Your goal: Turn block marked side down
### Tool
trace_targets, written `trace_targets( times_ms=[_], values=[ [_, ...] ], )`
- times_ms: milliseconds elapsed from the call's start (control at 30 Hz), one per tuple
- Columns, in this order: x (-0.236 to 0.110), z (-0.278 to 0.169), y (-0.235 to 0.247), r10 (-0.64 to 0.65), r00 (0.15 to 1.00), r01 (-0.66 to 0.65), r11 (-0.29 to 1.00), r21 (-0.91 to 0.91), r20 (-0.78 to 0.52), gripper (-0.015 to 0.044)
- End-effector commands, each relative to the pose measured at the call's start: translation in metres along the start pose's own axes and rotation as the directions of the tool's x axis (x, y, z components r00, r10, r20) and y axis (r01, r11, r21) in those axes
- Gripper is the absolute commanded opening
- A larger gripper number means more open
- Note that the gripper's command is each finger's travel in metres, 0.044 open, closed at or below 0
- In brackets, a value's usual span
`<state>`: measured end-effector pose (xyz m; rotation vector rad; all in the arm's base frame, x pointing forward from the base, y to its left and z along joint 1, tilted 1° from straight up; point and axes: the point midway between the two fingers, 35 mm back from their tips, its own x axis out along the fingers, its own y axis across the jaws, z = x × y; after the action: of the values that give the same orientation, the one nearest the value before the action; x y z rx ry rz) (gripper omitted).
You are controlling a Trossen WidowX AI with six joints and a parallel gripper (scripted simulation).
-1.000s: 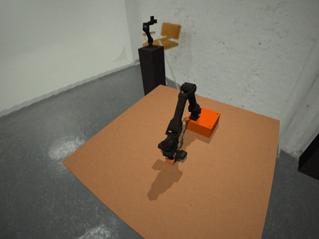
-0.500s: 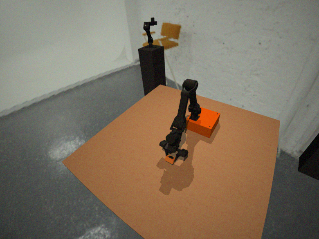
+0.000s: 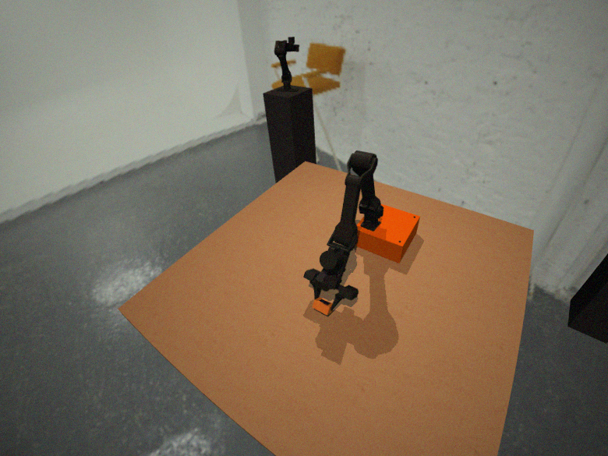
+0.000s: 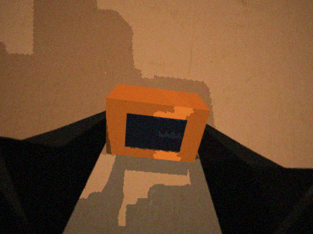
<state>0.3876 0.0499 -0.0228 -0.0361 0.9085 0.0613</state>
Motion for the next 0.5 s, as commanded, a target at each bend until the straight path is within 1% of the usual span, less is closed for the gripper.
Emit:
trace_targets(
  times_ms=[0,467],
  values=[
    [0.010,-0.008,0.000,-0.004,0.999,0.004,1.000,-0.008,0.042,0.0000],
    [0.026,-0.016,0.000,-0.002,0.971,0.004,1.000,-0.009,0.239,0.0000]
  ],
)
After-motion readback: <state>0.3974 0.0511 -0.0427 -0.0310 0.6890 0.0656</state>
